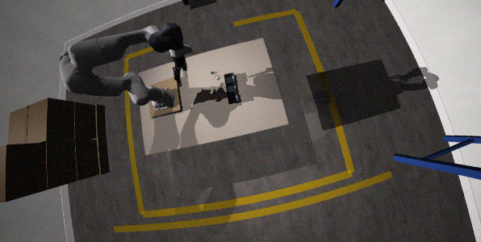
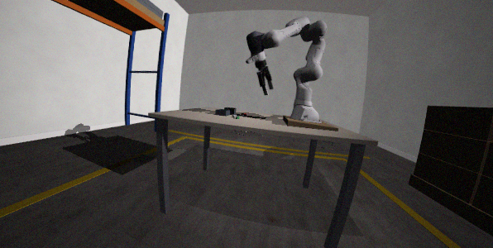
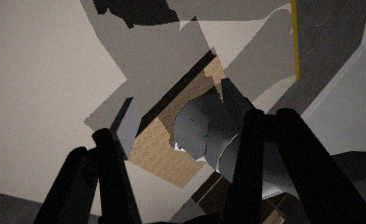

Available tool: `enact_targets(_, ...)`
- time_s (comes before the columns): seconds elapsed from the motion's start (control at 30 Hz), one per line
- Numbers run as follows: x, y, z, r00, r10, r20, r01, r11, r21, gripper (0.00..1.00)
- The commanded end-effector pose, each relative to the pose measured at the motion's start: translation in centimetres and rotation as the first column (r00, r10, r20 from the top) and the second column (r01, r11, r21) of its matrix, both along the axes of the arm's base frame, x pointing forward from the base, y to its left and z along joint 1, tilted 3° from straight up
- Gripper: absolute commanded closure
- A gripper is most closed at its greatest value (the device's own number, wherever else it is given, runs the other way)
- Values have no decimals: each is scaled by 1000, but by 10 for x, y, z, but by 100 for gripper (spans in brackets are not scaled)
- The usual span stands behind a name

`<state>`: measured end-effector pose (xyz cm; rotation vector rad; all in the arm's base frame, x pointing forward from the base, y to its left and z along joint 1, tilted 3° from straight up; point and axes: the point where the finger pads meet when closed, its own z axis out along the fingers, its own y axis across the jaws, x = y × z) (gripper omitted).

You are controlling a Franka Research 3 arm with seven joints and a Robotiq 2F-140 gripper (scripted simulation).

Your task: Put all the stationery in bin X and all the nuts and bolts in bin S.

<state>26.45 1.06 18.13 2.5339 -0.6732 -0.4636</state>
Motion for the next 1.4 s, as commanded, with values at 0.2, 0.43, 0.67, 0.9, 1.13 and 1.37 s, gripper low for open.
enact_targets(0.2,42,5,-12,993,109,41,-114,976,185,95)
enact_targets(0.43,70,2,-17,986,142,88,-161,952,260,95)
enact_targets(0.67,96,-4,-19,977,166,131,-199,931,305,95)
enact_targets(0.9,125,-15,-20,956,201,212,-268,895,357,95)
enact_targets(1.13,161,-34,-19,932,231,279,-328,864,381,95)
enact_targets(1.37,182,-49,-18,910,252,331,-374,843,386,95)
